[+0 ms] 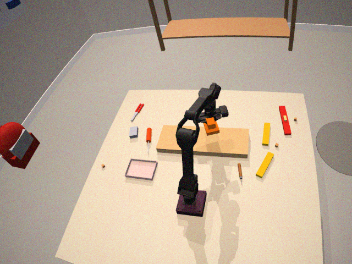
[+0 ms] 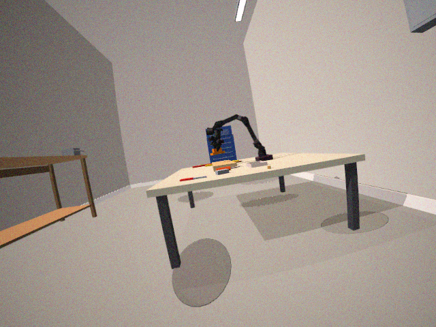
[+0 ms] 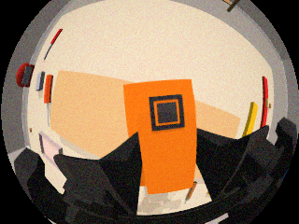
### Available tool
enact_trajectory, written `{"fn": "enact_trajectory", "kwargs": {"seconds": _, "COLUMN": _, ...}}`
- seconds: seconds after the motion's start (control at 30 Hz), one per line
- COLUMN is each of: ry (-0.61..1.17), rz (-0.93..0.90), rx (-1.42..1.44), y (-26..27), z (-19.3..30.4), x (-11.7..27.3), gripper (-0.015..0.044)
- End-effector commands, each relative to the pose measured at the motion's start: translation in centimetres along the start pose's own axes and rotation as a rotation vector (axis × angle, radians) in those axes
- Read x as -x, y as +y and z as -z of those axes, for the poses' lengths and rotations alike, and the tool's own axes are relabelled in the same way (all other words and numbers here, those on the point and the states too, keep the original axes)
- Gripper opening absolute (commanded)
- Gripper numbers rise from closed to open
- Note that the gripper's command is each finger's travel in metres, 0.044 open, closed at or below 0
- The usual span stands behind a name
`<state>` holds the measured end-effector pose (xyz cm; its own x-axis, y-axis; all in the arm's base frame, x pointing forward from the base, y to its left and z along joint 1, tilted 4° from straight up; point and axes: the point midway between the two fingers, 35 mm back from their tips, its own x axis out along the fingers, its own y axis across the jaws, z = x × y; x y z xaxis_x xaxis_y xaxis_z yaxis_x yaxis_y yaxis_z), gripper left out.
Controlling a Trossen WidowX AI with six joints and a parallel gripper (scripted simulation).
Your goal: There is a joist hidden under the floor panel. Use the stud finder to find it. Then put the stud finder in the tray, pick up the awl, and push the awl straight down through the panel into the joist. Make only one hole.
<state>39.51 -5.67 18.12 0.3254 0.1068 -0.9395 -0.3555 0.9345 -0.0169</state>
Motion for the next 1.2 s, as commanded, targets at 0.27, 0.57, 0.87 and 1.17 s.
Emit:
{"fn": "enact_trajectory", "kwargs": {"seconds": 0.27, "ry": -0.012, "rz": -0.044, "rx": 0.179, "y": 7.5, "z": -2.3, "x": -0.6, "gripper": 0.0000}}
{"fn": "enact_trajectory", "kwargs": {"seconds": 0.57, "ry": -0.011, "rz": -0.087, "rx": 0.317, "y": 13.4, "z": -2.9, "x": -1.2, "gripper": 0.0000}}
{"fn": "enact_trajectory", "kwargs": {"seconds": 0.87, "ry": -0.011, "rz": -0.129, "rx": 0.455, "y": 19.2, "z": -2.7, "x": -1.5, "gripper": 0.0000}}
{"fn": "enact_trajectory", "kwargs": {"seconds": 1.17, "ry": -0.013, "rz": -0.170, "rx": 0.593, "y": 24.9, "z": -1.6, "x": -1.6, "gripper": 0.0000}}
